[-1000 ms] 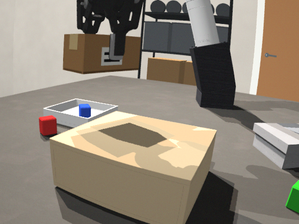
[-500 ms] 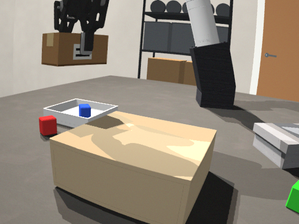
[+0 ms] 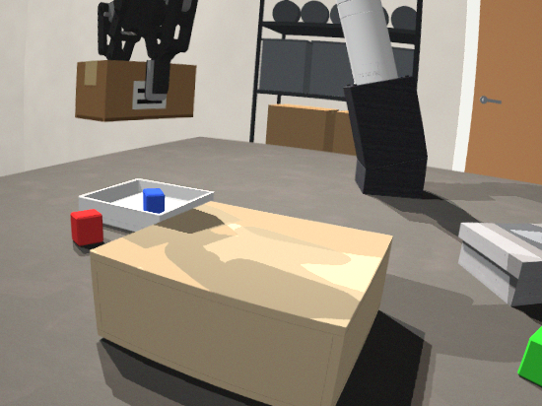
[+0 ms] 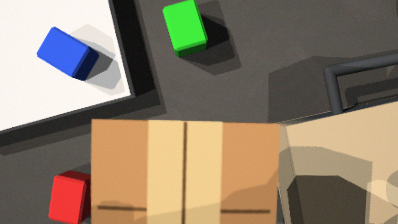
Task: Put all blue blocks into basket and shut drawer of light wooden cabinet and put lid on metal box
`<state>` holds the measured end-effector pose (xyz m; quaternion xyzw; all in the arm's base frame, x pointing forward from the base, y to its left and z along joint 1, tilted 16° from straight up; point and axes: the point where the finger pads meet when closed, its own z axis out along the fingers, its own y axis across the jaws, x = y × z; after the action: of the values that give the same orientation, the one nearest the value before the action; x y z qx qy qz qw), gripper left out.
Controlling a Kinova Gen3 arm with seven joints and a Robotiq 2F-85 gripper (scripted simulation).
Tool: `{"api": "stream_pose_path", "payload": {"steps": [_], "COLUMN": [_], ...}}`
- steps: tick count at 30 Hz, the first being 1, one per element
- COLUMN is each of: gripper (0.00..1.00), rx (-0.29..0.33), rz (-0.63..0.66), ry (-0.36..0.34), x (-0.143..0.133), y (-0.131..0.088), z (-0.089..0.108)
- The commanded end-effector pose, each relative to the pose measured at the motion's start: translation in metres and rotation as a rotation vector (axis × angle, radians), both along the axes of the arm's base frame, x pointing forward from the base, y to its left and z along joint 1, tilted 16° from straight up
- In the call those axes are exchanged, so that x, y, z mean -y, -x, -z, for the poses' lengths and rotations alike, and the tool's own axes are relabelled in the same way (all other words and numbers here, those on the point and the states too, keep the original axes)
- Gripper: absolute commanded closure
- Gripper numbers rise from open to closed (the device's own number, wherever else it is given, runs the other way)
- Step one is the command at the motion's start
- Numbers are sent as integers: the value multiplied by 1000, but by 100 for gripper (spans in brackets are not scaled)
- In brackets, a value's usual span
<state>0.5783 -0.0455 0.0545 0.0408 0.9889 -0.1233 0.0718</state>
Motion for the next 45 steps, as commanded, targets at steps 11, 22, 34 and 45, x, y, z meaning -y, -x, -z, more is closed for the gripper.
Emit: {"api": "stream_pose_path", "payload": {"steps": [11, 22, 34, 45], "gripper": [33, 33, 33, 33], "rx": [2, 2, 2, 2], "rz": [-1, -1, -1, -1], "ry": [0, 0, 0, 0], "x": [1, 4, 9, 14], "y": [-1, -3, -5, -8], "z": [4, 17, 34, 54]}}
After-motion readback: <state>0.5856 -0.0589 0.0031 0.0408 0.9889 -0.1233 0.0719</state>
